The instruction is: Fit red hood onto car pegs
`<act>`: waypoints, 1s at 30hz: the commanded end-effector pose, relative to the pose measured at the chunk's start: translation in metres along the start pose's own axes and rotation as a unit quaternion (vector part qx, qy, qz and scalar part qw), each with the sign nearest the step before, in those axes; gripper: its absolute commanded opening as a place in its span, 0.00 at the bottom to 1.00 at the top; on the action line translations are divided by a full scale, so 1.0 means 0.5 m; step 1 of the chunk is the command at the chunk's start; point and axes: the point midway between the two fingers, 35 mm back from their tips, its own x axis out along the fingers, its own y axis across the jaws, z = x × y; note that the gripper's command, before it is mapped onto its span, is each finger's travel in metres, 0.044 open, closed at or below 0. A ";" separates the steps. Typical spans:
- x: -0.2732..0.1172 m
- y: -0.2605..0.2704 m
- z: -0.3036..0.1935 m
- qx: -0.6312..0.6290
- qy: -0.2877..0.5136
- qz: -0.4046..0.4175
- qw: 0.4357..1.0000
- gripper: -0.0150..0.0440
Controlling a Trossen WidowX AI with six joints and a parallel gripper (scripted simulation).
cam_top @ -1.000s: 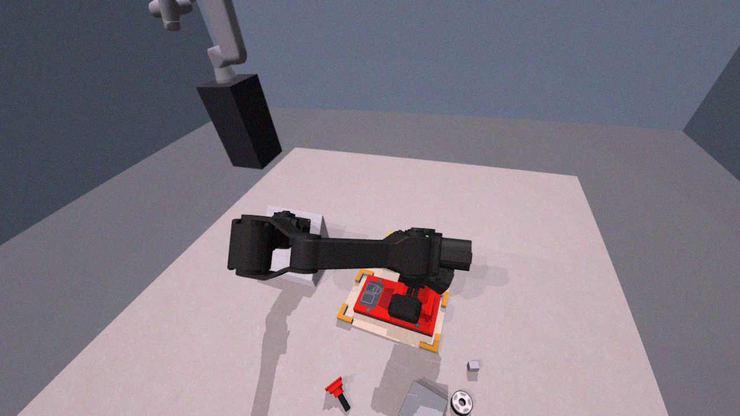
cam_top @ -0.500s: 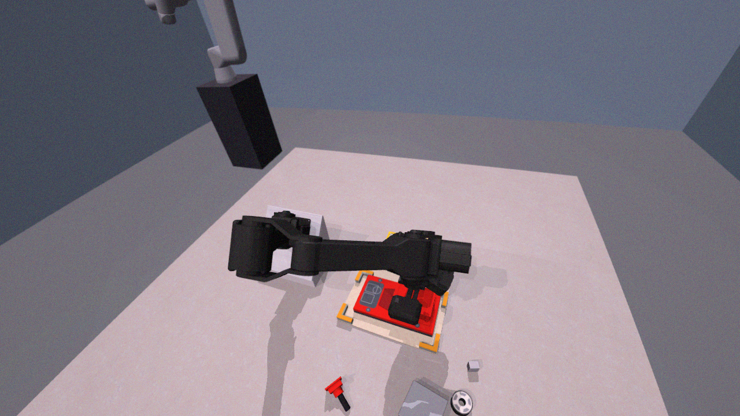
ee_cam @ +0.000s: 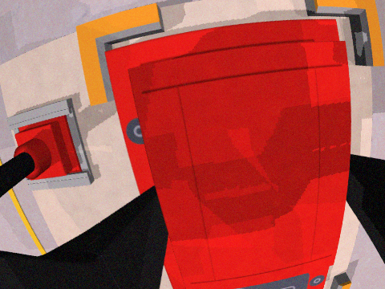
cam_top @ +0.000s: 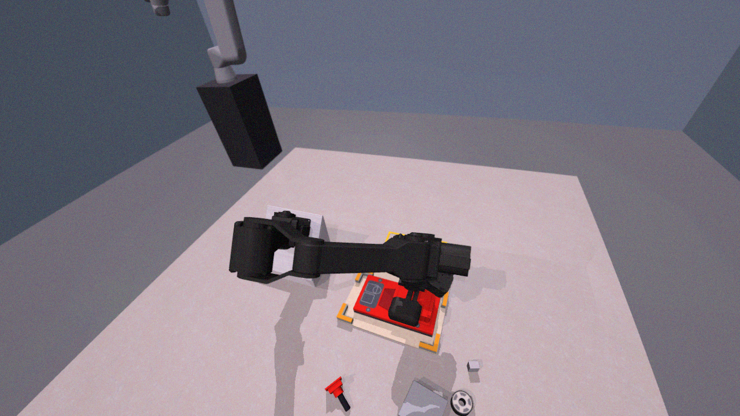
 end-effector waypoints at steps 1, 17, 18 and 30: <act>0.003 0.000 0.000 -0.002 0.000 0.000 1.000 0.25; 0.006 0.000 0.000 0.000 0.000 0.000 1.000 0.48; 0.006 0.000 0.000 0.000 0.000 0.000 1.000 0.52; 0.006 0.000 0.000 0.000 0.000 0.000 1.000 1.00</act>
